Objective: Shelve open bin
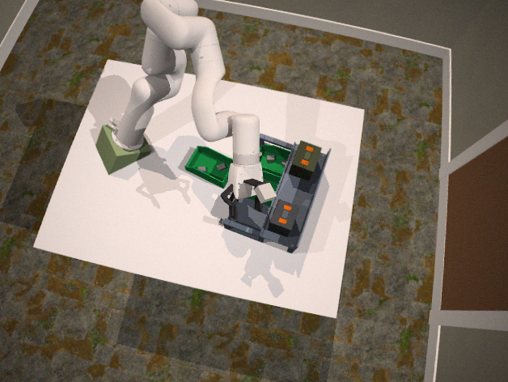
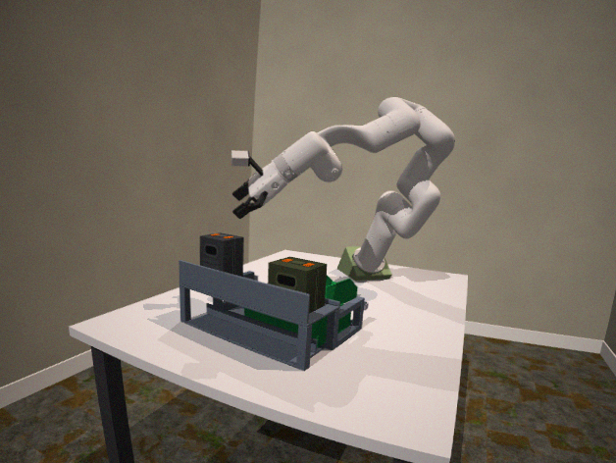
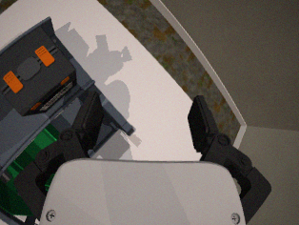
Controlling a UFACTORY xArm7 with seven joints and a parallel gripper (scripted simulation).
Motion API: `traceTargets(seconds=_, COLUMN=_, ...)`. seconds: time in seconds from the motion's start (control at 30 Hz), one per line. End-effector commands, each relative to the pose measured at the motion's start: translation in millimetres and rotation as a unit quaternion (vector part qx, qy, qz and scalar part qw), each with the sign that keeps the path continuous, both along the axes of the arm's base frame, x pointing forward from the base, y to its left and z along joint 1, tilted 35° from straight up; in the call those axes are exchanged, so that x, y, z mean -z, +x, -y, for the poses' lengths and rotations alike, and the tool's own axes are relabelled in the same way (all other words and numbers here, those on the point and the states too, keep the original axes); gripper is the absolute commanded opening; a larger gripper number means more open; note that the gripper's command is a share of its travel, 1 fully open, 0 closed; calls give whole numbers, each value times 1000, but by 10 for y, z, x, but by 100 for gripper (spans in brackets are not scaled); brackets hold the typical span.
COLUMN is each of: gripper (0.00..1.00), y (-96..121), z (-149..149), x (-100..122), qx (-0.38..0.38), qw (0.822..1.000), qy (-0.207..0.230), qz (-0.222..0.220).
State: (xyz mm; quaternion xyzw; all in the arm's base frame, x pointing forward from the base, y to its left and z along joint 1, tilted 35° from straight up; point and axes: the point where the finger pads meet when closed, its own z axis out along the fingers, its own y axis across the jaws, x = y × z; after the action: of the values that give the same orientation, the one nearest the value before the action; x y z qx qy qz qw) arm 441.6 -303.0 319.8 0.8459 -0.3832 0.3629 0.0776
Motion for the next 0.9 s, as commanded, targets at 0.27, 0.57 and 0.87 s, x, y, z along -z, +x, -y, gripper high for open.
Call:
traceTargets(seconds=0.27, gripper=100, y=-455, z=-38, x=168, qx=2, qw=1000, qy=0, qz=2)
traceTargets(seconds=0.57, gripper=100, y=-749, z=-73, x=291, qx=1, qw=1000, qy=-1, qz=2)
traceTargets(seconds=0.87, gripper=100, y=-951, z=-97, x=375, qx=1, qw=1000, qy=0, qz=2)
